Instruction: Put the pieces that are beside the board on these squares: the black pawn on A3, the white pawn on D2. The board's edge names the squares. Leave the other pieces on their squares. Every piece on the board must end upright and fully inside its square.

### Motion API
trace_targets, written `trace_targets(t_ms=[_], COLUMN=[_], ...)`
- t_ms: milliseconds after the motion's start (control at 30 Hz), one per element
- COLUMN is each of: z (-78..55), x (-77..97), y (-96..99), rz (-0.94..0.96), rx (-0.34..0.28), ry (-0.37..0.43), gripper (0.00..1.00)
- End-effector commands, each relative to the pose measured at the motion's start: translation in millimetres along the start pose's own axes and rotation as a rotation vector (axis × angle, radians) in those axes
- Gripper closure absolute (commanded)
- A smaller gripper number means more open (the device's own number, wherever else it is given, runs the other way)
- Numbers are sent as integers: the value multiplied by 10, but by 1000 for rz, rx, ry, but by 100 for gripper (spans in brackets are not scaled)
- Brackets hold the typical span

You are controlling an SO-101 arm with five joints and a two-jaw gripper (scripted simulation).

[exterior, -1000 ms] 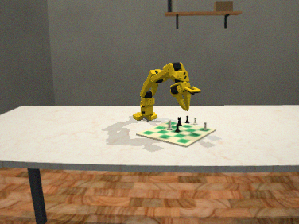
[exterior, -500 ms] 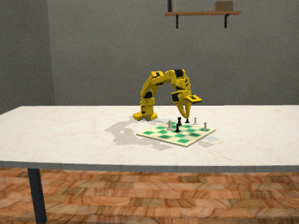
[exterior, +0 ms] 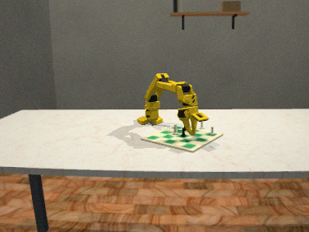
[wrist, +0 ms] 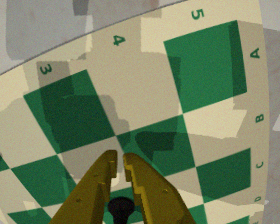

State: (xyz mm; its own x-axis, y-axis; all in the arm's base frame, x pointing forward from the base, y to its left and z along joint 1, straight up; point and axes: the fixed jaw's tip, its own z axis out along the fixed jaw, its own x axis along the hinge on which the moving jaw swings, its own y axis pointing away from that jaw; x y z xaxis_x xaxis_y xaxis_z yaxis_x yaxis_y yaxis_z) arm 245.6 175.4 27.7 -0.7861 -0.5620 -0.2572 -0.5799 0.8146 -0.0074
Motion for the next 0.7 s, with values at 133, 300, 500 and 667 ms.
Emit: trace_targets(t_ms=[133, 300, 500, 667], z=[-23, -23, -63, -71], x=[-28, -28, -19, -17], y=[29, 29, 30, 30], rz=[-9, -9, -9, -10], rx=[-3, -3, -3, -3], ry=[-36, -36, -36, -36], gripper=[100, 100, 100, 100])
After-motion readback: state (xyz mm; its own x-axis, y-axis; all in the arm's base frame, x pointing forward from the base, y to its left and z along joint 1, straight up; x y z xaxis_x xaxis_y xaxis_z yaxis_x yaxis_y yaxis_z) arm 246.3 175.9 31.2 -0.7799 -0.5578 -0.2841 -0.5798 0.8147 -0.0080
